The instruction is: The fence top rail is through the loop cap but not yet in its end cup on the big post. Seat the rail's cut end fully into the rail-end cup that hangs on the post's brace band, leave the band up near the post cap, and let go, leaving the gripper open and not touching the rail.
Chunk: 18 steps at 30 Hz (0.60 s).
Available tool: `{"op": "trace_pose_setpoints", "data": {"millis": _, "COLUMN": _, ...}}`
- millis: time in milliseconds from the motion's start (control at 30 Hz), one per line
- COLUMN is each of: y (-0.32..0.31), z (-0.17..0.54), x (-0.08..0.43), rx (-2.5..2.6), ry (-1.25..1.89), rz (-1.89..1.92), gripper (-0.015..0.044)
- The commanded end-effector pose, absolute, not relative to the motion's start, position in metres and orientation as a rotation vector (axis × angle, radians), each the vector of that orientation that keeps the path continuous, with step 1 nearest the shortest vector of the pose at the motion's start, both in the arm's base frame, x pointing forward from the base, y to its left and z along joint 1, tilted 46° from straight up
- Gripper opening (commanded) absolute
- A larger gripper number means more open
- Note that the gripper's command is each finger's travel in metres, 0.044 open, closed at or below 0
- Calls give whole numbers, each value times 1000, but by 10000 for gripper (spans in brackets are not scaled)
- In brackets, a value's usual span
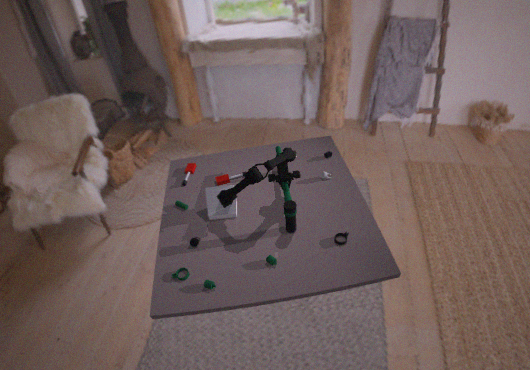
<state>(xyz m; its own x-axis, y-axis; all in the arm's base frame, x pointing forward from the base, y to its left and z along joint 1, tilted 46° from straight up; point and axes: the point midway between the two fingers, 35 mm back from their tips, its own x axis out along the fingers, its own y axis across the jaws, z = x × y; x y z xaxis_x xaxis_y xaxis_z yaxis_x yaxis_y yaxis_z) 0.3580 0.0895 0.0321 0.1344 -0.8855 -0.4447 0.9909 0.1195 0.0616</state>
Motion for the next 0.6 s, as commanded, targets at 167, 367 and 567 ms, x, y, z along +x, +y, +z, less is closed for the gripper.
{"op": "trace_pose_setpoints", "data": {"millis": 167, "y": 89, "z": 40, "x": 360, "rx": 384, "ry": 324, "rz": -1393, "gripper": 0}}
{"op": "trace_pose_setpoints", "data": {"millis": 367, "y": 87, "z": 41, "x": 360, "rx": 384, "ry": 324, "rz": -1393, "gripper": 0}}
{"op": "trace_pose_setpoints", "data": {"millis": 567, "y": 86, "z": 42, "x": 361, "rx": 384, "ry": 324, "rz": -1393, "gripper": 0}}
